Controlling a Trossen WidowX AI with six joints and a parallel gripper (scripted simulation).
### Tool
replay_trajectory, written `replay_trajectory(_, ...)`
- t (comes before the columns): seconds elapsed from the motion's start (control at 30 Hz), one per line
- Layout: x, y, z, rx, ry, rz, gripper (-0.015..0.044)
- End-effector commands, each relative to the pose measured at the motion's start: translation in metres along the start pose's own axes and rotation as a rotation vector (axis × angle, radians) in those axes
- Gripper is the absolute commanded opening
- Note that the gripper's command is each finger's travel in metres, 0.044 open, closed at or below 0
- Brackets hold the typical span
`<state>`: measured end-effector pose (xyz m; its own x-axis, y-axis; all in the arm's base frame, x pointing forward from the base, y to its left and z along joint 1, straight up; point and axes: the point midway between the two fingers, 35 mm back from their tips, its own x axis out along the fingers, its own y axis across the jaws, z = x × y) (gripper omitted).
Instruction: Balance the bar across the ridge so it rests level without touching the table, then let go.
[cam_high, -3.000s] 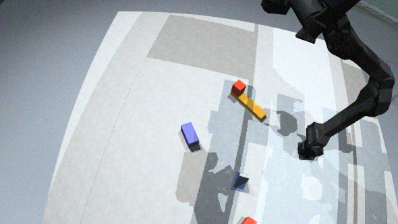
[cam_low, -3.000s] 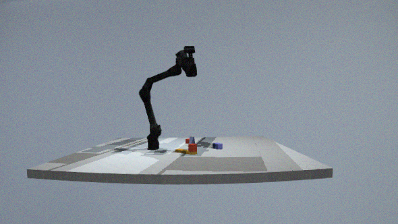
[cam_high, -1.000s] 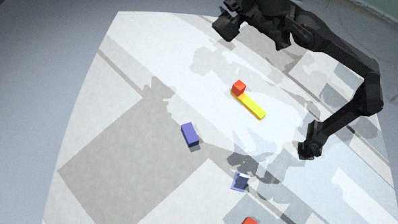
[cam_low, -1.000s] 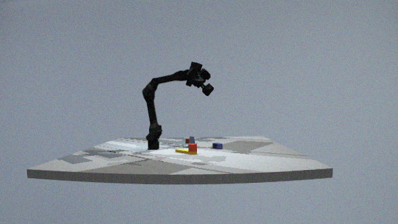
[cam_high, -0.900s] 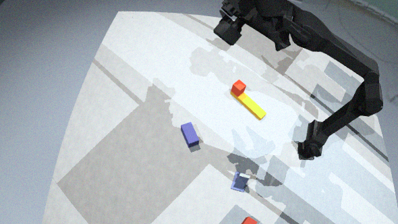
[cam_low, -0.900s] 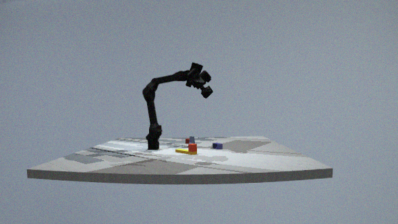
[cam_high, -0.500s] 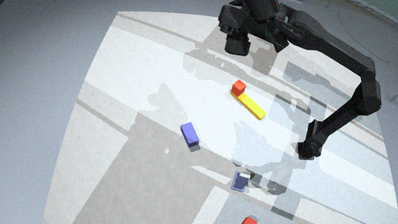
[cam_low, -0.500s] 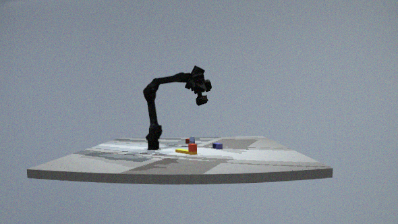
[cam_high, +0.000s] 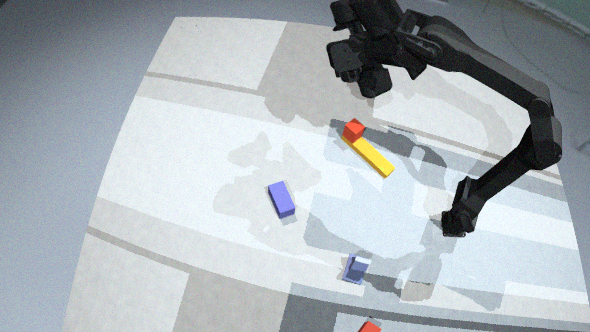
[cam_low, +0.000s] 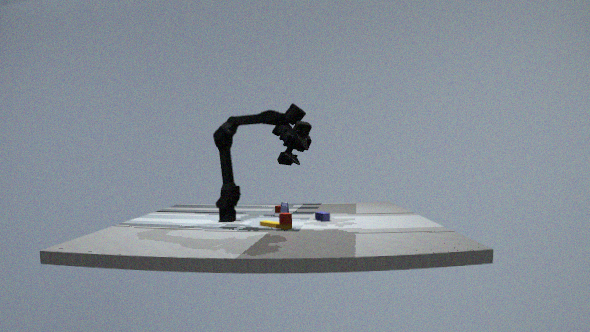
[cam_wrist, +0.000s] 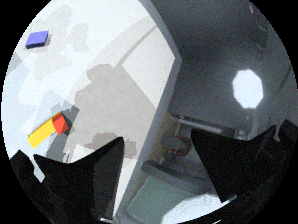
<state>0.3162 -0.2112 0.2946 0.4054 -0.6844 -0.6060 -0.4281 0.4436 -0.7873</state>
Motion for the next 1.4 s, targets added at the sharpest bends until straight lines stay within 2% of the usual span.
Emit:
replay_trajectory(0.0, 0.007, 0.014, -0.001, -0.13, -0.012, 0.061, 0.0315)
replay_trajectory(0.67, 0.024, 0.077, -0.014, -0.759, -0.173, 0.327, 0.0315)
replay_trajectory(1.37, 0.02, 0.14, -0.028, -1.311, -0.536, 0.513, 0.0315)
